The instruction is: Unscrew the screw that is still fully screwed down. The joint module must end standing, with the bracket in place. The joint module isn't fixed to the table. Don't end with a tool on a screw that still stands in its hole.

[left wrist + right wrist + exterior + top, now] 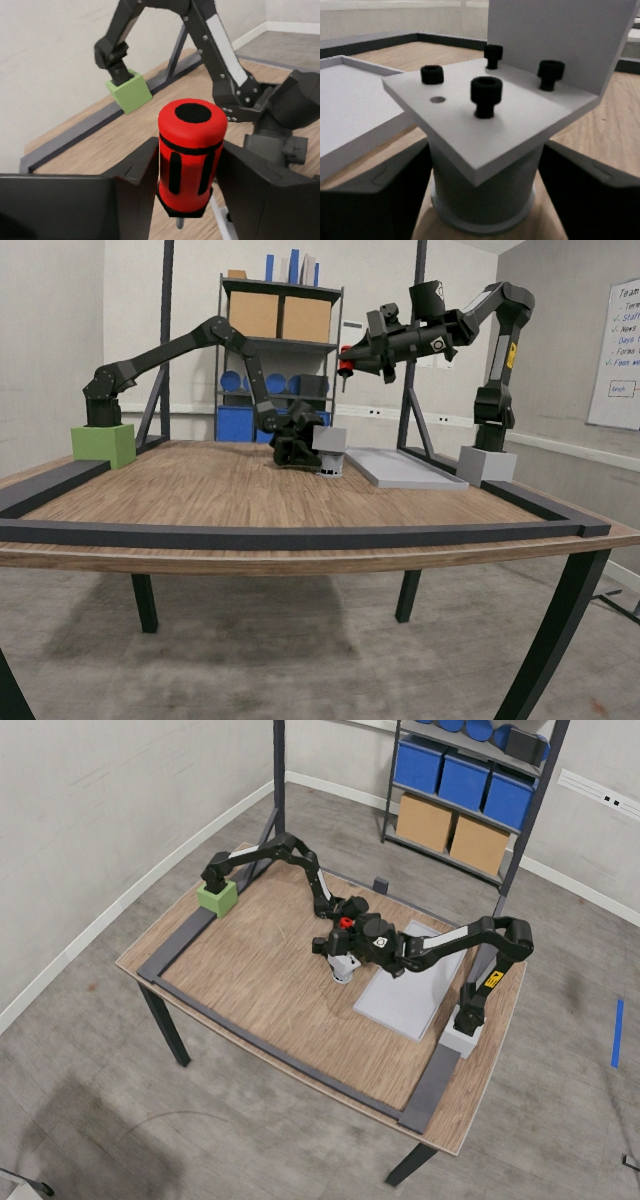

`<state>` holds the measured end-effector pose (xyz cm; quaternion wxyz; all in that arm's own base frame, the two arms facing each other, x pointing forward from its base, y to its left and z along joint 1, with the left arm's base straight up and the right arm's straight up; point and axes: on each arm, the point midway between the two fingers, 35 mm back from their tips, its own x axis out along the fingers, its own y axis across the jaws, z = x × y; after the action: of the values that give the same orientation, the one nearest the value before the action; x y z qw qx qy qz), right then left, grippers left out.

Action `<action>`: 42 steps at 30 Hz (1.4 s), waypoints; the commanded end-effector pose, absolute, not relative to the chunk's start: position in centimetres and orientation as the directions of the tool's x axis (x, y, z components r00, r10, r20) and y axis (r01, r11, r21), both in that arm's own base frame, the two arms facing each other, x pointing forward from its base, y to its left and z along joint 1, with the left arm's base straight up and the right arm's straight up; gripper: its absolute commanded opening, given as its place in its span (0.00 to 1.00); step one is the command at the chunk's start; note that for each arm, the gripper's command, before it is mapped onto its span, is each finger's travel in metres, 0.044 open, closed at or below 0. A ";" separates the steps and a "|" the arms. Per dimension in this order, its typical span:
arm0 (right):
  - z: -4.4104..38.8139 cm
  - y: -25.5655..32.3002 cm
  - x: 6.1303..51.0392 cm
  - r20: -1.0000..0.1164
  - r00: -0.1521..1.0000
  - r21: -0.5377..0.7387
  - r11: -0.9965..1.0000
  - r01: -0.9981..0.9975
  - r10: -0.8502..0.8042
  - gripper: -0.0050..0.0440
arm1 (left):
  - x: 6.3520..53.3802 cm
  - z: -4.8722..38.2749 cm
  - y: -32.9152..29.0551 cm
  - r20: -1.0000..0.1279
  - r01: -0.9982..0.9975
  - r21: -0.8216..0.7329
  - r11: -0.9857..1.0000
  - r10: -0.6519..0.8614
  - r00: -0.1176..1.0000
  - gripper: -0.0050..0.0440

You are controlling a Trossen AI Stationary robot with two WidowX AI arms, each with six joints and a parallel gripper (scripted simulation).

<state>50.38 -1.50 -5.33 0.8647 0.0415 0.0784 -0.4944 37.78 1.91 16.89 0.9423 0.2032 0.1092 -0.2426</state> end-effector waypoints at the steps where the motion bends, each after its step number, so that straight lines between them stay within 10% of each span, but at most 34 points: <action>1: -3.9 -1.6 51.0 -0.165 0.500 0.028 0.503 0.864 -0.850 0.60 | 38.2 16.9 1.4 -0.288 0.547 0.304 0.780 -0.472 0.833 0.38; 42: -3.9 -1.6 51.0 -0.165 0.500 0.028 0.503 0.864 -0.850 0.60 | 36.8 10.4 -2.4 -0.252 0.794 0.025 0.607 -0.765 0.593 0.38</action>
<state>50.38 -1.50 -5.33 0.8647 0.0415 0.0784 -0.4944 36.49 -2.53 9.39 0.8888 0.0552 0.1224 -0.4382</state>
